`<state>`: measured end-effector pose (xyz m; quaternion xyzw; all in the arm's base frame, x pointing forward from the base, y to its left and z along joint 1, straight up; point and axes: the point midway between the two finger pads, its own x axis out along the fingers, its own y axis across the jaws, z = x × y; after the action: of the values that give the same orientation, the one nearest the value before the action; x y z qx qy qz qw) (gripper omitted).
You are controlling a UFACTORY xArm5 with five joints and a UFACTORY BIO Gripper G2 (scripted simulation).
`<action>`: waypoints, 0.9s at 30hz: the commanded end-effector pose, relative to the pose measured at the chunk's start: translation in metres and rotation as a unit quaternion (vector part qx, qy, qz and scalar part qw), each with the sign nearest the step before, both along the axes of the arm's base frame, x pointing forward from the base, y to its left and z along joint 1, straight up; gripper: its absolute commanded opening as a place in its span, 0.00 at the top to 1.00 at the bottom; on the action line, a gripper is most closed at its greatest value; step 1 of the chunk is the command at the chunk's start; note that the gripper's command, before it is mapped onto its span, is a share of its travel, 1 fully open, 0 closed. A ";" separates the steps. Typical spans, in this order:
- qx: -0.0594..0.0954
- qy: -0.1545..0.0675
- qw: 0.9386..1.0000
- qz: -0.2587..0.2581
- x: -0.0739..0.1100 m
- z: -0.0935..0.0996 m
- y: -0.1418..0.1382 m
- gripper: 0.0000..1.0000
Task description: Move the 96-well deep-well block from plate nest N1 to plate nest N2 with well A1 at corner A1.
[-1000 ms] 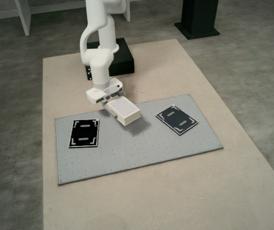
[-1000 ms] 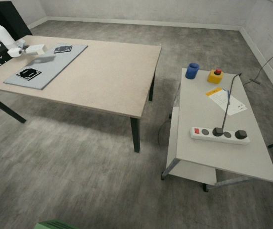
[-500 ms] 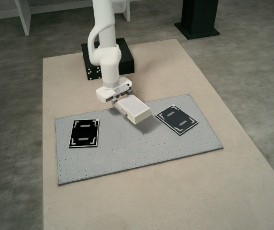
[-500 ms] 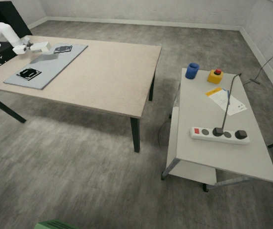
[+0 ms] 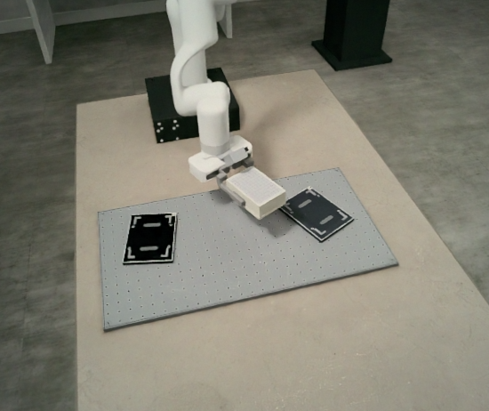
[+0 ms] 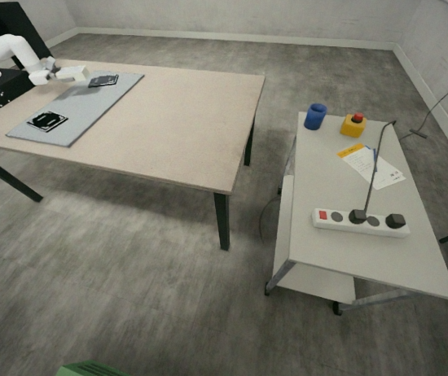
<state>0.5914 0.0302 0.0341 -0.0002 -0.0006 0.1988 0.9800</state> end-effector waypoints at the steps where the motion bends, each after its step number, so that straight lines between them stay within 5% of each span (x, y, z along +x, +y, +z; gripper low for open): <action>1: -0.002 -0.002 1.000 0.000 0.003 0.002 0.014 1.00; 27: -0.002 -0.002 1.000 0.000 0.010 0.001 0.087 1.00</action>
<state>0.5992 0.1113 0.0340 -0.0001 -0.0005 0.1995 0.9799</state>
